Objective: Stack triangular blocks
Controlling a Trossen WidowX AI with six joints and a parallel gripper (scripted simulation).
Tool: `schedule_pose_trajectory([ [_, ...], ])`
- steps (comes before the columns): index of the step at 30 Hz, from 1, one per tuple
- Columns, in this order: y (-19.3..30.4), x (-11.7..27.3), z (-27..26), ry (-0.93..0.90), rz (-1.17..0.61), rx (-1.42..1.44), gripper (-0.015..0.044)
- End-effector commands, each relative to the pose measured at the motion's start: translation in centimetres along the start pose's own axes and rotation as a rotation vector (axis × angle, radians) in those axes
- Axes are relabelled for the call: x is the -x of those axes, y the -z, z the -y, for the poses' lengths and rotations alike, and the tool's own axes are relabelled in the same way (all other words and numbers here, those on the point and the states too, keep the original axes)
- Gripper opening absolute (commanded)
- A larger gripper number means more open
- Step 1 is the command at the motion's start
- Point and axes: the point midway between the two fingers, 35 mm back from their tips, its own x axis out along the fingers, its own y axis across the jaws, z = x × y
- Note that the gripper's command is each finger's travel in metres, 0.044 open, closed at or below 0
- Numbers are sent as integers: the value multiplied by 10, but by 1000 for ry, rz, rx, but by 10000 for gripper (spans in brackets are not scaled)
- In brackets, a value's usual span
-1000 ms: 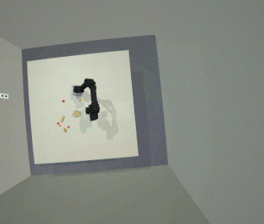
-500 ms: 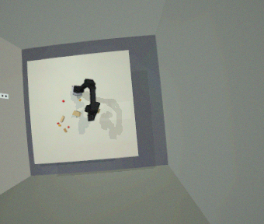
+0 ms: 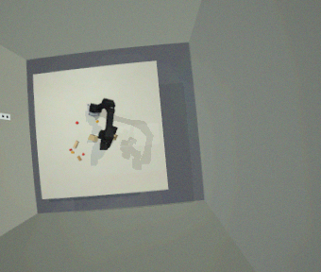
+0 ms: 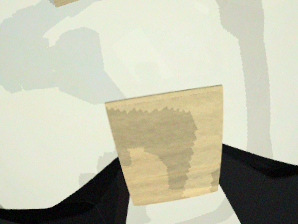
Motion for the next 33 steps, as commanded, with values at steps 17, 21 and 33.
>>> schedule_pose_trajectory([
  [17,-74,24,-64,-17,7,-7,0],
  [21,-92,28,-73,-18,0,-2,0],
  [33,-143,44,-92,-12,-24,-1,0],
])
